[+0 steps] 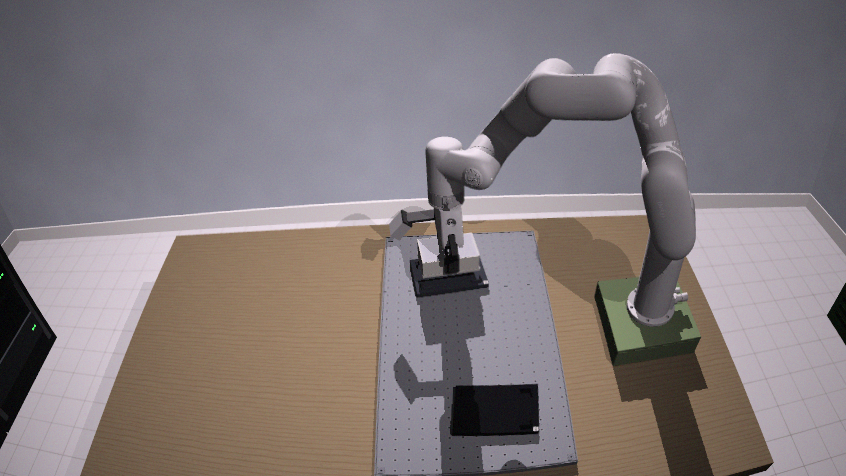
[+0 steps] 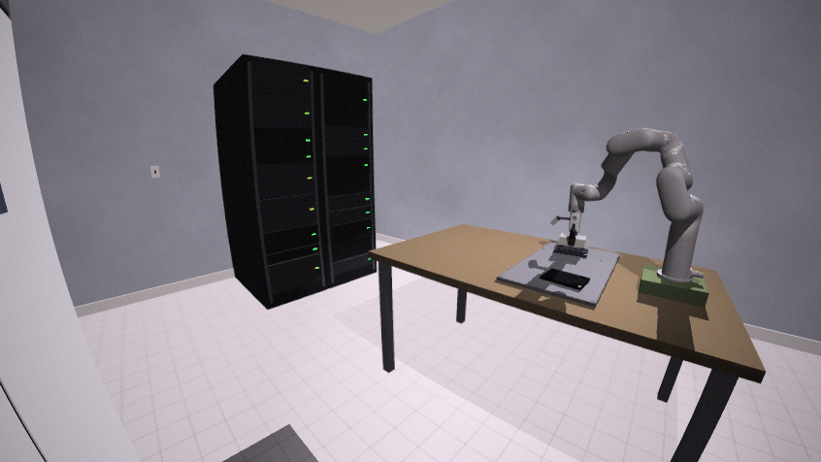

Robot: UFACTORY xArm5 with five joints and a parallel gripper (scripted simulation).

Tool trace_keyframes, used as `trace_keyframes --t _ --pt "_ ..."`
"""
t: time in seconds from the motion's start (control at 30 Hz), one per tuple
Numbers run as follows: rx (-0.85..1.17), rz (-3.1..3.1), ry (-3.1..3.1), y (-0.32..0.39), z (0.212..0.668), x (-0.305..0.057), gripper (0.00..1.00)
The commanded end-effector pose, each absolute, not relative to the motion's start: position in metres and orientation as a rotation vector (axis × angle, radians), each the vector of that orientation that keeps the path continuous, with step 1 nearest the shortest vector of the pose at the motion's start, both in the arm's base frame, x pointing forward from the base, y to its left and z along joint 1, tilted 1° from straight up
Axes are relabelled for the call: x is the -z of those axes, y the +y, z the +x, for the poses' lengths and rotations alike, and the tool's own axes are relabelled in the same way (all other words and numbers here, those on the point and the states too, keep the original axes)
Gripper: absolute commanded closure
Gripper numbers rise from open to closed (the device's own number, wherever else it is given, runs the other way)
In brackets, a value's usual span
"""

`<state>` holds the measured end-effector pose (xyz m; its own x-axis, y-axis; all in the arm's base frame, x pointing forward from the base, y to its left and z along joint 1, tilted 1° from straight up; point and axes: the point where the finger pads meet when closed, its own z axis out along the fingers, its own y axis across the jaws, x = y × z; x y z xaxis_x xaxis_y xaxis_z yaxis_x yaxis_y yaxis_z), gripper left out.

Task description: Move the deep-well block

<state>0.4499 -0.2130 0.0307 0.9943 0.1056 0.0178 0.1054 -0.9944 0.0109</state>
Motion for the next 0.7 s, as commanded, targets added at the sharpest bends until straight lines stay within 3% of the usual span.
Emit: trace_keyframes --t 0.0,0.67 --pt "-0.035 3.125 0.165 -0.2138 0.4515 -0.0245 1.0" --pt "-0.035 3.125 0.165 -0.2139 0.4517 -0.0158 1.0"
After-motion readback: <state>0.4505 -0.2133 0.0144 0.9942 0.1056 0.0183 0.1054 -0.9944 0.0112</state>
